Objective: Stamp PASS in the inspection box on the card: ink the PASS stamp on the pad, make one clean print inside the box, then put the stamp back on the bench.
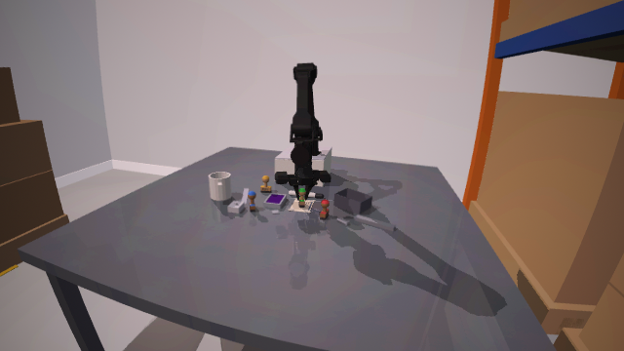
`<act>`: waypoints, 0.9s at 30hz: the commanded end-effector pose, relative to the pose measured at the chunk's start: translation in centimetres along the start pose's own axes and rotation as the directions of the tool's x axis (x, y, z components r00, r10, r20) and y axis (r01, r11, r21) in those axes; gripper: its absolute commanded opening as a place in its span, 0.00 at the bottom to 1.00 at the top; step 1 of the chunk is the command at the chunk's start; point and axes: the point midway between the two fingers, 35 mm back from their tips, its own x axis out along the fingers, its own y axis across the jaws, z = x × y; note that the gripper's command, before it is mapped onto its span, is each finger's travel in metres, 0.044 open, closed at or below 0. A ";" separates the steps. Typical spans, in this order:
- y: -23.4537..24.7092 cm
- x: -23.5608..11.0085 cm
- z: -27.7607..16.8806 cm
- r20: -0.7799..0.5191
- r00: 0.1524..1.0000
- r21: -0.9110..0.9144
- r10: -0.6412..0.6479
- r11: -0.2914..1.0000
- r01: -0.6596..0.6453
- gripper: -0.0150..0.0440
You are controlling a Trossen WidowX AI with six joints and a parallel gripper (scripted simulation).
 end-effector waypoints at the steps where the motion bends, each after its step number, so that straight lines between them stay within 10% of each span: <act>1: 0.0 0.2 0.0 -0.001 1.000 -0.006 -0.003 1.000 0.003 0.25; 27: -0.1 -0.8 0.0 0.000 1.000 -0.006 -0.003 1.000 0.003 0.25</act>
